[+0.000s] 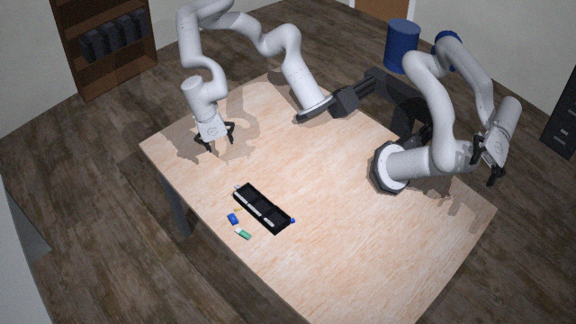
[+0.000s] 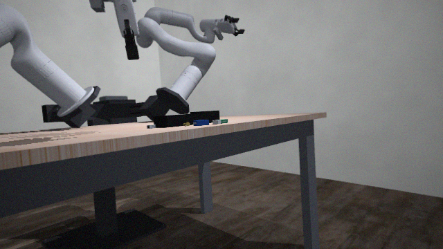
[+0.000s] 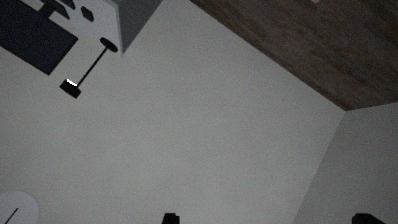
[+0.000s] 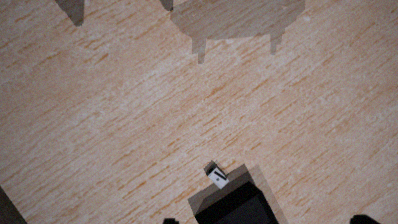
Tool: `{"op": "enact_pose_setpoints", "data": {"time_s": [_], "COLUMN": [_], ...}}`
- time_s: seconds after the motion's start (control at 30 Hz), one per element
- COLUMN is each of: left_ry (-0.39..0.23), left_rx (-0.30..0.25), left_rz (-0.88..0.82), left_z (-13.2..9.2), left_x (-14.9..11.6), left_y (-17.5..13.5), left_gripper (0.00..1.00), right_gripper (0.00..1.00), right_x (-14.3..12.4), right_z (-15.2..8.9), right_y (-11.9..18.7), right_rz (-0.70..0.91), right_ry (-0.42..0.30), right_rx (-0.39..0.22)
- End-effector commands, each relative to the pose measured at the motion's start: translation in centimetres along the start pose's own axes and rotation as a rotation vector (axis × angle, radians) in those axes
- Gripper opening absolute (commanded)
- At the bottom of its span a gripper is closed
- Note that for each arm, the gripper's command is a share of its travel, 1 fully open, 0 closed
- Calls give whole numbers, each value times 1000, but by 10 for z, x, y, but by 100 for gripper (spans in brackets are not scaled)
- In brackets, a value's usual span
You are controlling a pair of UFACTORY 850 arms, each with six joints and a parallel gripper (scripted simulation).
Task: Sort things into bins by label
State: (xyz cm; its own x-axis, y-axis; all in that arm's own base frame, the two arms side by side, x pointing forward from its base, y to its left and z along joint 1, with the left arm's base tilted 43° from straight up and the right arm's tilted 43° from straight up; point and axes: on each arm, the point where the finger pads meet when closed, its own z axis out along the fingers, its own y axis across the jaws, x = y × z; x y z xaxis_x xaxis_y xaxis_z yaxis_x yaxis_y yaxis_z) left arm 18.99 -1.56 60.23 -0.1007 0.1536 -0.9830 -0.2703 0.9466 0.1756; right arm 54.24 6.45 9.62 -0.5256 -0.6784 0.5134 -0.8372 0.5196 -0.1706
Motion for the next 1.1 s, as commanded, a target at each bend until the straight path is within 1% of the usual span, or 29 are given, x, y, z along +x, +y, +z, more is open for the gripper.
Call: {"op": "enact_pose_setpoints", "data": {"time_s": [0.0,0.37,0.43,0.5,0.63,0.9,0.93,1.0,1.07], "left_ry": [-1,-1,-1,-1,-1,-1,-1,-1,-1], "left_rx": [0,0,0,0,0,0,0,0,0], "left_rz": [1,1,1,1,1,1,1,1,1], "left_z": [0,0,0,0,0,0,0,0,0], "left_x": [-1,-1,-1,-1,-1,-1,-1,-1,-1], "left_y": [0,0,0,0,0,0,0,0,0], "left_gripper": [100,100,100,100,100,100,100,100,100], "right_gripper": [100,100,100,100,100,100,100,100,100], "right_x": [-13,-39,-39,-47,-59,-75,-79,-79,-87], "right_z": [3,12,12,15,20,28,30,30,35], "right_y": [11,37,37,46,60,79,86,86,97], "right_rz": [-156,-581,-581,-694,-836,-1143,-1181,-1181,-1308], "right_ry": [10,50,50,63,82,126,132,132,153], "right_rx": [11,45,45,52,61,74,76,76,78]}}
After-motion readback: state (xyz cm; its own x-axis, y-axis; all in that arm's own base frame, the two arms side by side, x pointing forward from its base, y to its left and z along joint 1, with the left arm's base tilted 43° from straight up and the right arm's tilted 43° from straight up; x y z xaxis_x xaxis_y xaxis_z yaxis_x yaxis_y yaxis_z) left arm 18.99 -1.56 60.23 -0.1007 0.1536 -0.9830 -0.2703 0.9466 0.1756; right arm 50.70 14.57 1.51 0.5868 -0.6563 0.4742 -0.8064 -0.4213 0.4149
